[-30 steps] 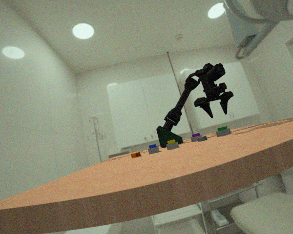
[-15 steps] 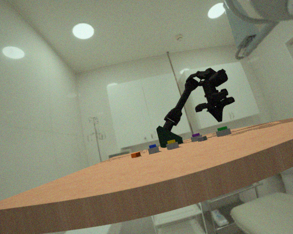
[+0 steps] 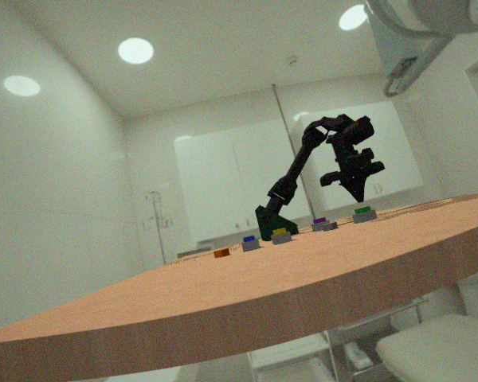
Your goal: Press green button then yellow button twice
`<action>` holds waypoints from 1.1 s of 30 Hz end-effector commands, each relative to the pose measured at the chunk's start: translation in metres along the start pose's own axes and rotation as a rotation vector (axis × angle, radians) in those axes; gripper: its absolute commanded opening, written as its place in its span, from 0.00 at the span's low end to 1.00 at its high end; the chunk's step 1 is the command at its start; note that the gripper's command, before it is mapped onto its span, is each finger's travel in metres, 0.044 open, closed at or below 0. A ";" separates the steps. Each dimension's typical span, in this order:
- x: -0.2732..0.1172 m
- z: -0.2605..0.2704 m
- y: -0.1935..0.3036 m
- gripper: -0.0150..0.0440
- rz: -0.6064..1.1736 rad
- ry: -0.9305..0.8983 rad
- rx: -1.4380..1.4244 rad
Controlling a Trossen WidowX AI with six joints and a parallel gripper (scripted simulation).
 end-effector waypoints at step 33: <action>0.023 -0.002 0.001 0.29 0.005 0.003 0.008</action>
Point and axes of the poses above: the point midway between the two fingers, 35 mm back from their tips, its own x axis out along the fingers, its own z axis across the jaws, y = z × x, the point moved 6 cm from there along -x, back along the fingers, and after that the axes turned 11 degrees about -x, right-handed, at the moved point
